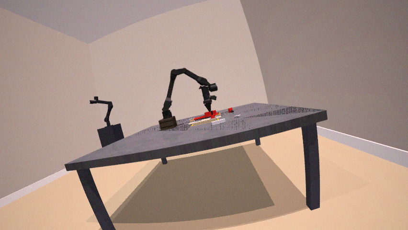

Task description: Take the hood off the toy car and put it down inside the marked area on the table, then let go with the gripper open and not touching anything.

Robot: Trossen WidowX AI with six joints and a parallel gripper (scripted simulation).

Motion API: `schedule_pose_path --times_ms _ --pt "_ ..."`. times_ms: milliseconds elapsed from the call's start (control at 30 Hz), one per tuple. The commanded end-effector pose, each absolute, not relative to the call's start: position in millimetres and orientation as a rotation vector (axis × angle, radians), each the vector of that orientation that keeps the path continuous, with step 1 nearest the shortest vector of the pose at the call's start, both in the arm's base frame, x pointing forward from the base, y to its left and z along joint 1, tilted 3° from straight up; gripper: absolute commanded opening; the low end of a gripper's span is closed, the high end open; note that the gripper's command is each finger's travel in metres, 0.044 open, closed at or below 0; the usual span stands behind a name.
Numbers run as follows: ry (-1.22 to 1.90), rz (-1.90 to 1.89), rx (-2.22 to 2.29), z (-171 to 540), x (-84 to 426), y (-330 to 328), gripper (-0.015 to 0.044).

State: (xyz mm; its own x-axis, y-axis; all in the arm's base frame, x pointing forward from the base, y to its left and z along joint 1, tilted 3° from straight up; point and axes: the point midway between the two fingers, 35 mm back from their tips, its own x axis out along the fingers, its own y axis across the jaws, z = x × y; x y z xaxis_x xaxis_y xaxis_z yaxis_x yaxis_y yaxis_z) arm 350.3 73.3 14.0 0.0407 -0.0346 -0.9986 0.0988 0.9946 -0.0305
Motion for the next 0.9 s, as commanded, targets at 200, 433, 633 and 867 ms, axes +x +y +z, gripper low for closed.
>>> schedule_pose_path --times_ms 200,433,633,867 --pt "1.528 -0.1 0.044 8.8 350.3 72.6 0.044" --pt "1.528 -0.1 0.044 5.4 350.5 72.5 0.044" --pt "1.528 -0.1 0.044 2.4 350.6 72.3 0.044" --pt "1.528 -0.1 0.044 -1.0 350.6 72.2 0.044"
